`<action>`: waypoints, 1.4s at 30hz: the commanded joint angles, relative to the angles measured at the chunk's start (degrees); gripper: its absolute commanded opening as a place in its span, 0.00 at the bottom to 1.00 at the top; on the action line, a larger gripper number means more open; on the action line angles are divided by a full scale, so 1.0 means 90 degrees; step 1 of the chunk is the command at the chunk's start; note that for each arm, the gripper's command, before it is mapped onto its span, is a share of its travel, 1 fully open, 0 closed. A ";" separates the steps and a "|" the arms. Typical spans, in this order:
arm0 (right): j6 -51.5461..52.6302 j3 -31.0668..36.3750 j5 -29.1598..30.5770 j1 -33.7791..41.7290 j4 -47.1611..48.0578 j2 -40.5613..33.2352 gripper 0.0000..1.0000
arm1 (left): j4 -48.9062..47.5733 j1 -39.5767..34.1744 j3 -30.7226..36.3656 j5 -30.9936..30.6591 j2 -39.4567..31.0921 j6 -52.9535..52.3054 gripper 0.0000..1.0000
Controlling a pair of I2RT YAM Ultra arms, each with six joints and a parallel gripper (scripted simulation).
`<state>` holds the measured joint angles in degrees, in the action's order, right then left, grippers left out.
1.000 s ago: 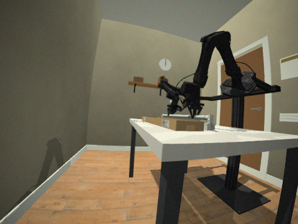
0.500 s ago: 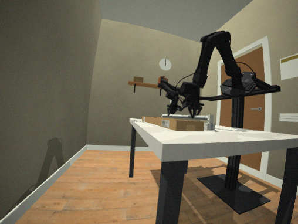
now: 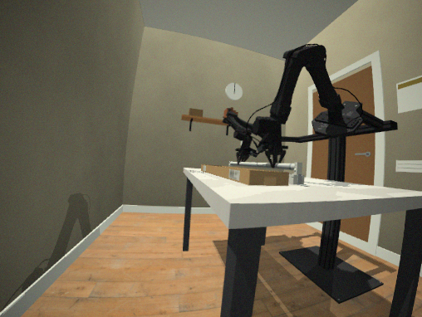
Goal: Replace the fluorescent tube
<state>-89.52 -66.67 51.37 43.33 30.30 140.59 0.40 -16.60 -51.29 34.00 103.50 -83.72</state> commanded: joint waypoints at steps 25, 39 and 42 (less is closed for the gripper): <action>0.0739 -0.0627 -0.0138 0.0104 -0.1615 -0.0294 0.11 | 0.1146 -0.0089 -0.0751 -0.0277 0.0060 0.0324 0.11; 0.1056 -0.0913 -0.0191 0.0017 -0.2325 -0.0309 0.11 | 0.1653 -0.0055 -0.1079 -0.0348 0.0249 0.0478 0.11; 0.1079 -0.0959 -0.0197 0.0014 -0.2343 -0.0348 0.11 | 0.1635 -0.0030 -0.1128 -0.0363 0.0164 0.0417 0.11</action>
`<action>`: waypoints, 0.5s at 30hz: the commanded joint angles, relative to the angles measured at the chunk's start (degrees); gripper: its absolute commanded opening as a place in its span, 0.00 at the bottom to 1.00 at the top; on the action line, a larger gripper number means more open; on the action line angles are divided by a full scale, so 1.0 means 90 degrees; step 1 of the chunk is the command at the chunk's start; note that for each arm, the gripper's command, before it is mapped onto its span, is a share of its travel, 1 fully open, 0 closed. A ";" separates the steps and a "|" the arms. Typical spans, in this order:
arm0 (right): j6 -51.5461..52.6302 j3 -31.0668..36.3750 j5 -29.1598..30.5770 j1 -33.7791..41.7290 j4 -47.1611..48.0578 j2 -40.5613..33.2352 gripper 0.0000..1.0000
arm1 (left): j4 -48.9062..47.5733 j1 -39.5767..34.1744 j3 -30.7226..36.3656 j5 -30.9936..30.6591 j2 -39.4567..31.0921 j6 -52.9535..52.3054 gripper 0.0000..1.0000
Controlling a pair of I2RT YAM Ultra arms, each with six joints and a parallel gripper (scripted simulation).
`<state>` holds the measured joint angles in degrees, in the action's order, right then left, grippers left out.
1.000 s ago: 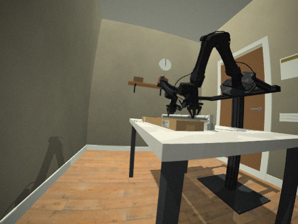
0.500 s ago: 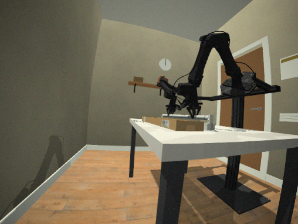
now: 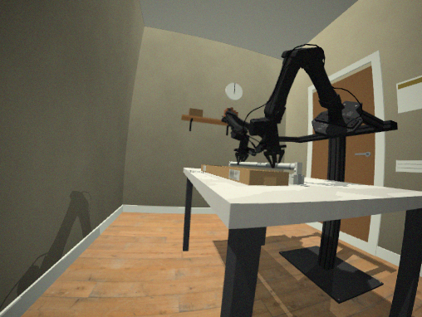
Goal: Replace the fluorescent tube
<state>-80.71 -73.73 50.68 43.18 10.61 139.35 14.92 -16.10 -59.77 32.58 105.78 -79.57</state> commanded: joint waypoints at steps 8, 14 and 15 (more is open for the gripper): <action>0.0269 -0.0316 -0.0129 0.0028 -0.0574 -0.0065 0.11 | 0.0335 -0.0101 -0.0344 -0.0237 0.0102 0.0111 0.11; 0.0434 -0.0479 -0.0172 0.0018 -0.0935 0.0130 0.11 | 0.0594 -0.0071 -0.0522 -0.0281 0.0141 0.0182 0.11; 0.0469 -0.0519 -0.0183 0.0040 -0.1020 0.0075 0.11 | 0.0666 -0.0029 -0.0560 -0.0290 0.0147 0.0199 0.11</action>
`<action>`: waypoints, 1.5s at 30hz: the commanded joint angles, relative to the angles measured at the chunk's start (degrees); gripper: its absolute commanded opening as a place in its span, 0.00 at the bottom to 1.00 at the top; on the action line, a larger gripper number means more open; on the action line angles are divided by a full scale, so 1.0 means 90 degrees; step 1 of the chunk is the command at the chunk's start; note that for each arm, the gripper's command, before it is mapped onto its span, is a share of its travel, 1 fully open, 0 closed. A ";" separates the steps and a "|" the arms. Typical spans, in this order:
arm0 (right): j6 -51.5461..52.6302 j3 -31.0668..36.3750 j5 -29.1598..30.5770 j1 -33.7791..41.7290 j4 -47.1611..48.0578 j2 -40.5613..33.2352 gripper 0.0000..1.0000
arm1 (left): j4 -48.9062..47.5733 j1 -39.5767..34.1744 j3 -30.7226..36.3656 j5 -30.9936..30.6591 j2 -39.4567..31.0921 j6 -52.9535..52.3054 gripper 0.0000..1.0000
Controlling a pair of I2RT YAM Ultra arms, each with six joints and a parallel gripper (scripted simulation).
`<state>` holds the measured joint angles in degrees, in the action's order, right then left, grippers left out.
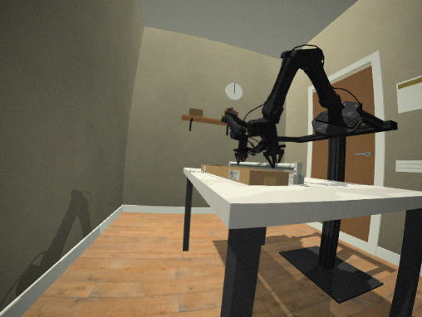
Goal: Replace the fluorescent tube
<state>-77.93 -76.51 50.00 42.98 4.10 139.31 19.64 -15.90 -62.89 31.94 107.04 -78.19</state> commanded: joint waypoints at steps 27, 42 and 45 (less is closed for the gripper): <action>0.1109 -0.1454 -0.0456 -0.0056 -0.2580 0.0313 0.11 | 0.1825 0.0055 -0.1460 -0.0472 0.0546 0.0497 0.11; 0.1448 -0.2055 -0.0640 -0.0186 -0.3480 0.0554 0.11 | 0.2519 0.0058 -0.2051 -0.0579 0.0872 0.0668 0.11; 0.1533 -0.2216 -0.0686 -0.0147 -0.3718 0.0541 0.11 | 0.2683 0.0159 -0.2191 -0.0616 0.0945 0.0709 0.11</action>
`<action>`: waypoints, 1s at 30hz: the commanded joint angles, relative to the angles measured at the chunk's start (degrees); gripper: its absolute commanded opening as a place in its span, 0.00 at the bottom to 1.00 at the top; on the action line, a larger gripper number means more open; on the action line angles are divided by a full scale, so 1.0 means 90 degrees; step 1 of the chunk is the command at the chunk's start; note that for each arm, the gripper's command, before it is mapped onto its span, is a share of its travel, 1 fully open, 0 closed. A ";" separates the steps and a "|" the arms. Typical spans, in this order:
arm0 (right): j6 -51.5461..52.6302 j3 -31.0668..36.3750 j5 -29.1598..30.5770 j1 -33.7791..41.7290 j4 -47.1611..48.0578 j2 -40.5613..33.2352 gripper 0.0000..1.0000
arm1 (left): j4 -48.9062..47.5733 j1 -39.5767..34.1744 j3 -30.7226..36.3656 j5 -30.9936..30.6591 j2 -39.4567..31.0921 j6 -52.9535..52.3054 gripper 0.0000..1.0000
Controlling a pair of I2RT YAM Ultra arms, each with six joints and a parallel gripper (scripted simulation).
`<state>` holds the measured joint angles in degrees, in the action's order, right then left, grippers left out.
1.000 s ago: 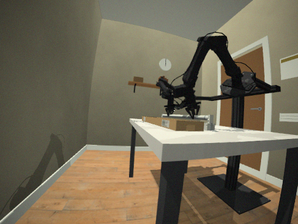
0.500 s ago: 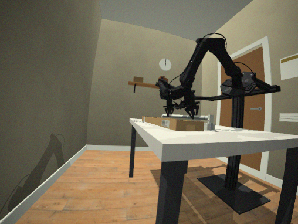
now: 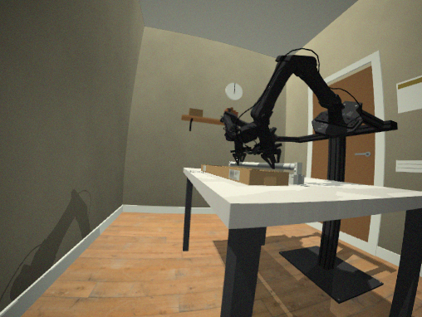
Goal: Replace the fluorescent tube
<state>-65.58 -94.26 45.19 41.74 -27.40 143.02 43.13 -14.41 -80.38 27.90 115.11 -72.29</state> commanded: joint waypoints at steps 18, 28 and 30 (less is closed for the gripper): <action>0.0440 -0.0952 -0.0191 0.0100 -0.0823 0.0379 0.11 | 0.0602 -0.0056 -0.0901 -0.0259 0.0122 0.0165 0.11; 0.0444 -0.1023 -0.0210 0.0104 -0.0859 0.0340 0.11 | 0.0624 -0.0069 -0.0912 -0.0243 0.0242 0.0160 0.11; 0.0447 -0.1000 -0.0231 0.0041 -0.0895 0.0281 0.11 | 0.0639 -0.0052 -0.0901 -0.0211 0.0317 0.0209 0.11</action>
<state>-62.24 -101.49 42.96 41.19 -37.28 145.56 50.78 -13.78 -86.80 26.24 118.43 -70.67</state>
